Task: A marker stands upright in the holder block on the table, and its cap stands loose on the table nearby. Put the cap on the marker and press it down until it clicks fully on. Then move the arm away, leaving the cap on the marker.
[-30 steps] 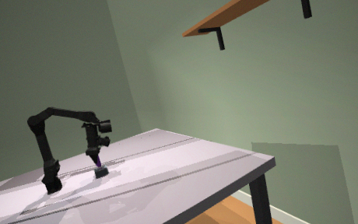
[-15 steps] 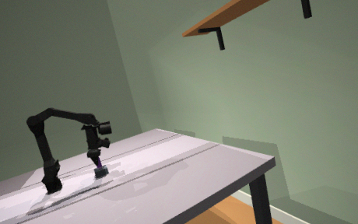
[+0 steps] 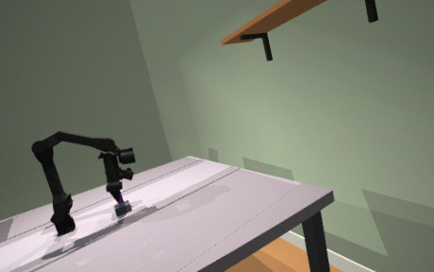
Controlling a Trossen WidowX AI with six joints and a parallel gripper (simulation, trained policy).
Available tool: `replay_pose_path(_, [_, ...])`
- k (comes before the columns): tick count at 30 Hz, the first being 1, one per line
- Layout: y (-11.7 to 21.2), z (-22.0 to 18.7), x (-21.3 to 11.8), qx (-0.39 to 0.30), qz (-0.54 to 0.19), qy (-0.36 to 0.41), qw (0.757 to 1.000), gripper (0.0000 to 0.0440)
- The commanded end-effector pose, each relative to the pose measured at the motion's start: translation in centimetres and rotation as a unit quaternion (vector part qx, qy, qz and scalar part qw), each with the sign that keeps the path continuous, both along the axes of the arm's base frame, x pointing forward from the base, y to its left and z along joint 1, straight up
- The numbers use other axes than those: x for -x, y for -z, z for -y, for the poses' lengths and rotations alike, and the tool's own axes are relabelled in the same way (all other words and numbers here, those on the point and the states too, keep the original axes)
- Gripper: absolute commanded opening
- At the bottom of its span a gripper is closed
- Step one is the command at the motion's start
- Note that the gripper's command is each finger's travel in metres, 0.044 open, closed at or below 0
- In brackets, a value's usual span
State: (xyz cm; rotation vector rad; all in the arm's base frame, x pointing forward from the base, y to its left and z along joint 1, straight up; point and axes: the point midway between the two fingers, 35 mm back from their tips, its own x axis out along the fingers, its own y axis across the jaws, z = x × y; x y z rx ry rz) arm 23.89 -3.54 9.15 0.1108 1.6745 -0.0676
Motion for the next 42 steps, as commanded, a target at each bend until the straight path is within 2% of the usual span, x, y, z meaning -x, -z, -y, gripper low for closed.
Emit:
replay_pose_path(1, [1.4,0.8,1.0,0.014,-0.025,-0.002,1.000,0.0081])
replay_pose_path(33, [1.5,1.1,1.0,0.021,-0.019,-0.016,0.999,0.0139])
replay_pose_path(36, [1.5,0.8,1.5,0.016,-0.026,-0.017,0.999,0.0164])
replay_pose_path(38, [1.4,0.7,1.8,0.014,-0.026,-0.017,0.999,0.0199])
replay_pose_path(42, [1.0,0.5,2.1,0.013,-0.022,-0.021,0.999,0.0304])
